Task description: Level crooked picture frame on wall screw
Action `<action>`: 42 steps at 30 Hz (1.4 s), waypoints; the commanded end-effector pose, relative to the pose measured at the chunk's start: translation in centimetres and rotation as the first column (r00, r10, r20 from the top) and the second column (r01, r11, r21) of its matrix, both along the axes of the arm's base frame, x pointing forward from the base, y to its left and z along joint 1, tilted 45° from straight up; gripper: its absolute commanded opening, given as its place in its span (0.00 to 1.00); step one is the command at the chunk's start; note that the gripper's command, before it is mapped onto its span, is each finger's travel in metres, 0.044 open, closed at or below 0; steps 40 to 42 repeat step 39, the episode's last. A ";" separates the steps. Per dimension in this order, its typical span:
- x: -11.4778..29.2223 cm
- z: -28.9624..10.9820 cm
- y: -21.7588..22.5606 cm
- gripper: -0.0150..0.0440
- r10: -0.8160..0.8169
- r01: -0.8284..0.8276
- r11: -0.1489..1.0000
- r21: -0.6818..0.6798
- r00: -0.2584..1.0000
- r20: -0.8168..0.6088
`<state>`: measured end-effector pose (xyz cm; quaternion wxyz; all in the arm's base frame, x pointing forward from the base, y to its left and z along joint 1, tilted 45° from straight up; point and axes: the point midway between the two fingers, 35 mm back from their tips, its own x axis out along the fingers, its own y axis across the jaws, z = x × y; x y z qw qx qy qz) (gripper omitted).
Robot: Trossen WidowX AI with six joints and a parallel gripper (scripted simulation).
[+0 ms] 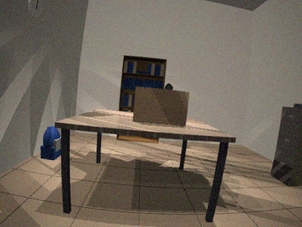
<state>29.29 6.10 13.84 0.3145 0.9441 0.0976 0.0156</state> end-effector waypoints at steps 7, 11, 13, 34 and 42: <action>0.9 5.1 -5.9 0.69 -0.007 0.007 1.000 0.005 1.000 0.014; -0.7 7.7 -8.5 0.69 -0.008 0.008 1.000 0.009 1.000 0.013; -1.4 8.5 -9.1 0.69 -0.008 0.008 1.000 0.011 1.000 0.013; -1.5 8.6 -9.2 0.69 -0.008 0.008 1.000 0.011 1.000 0.013; -1.5 8.6 -9.2 0.69 -0.008 0.008 1.000 0.011 1.000 0.013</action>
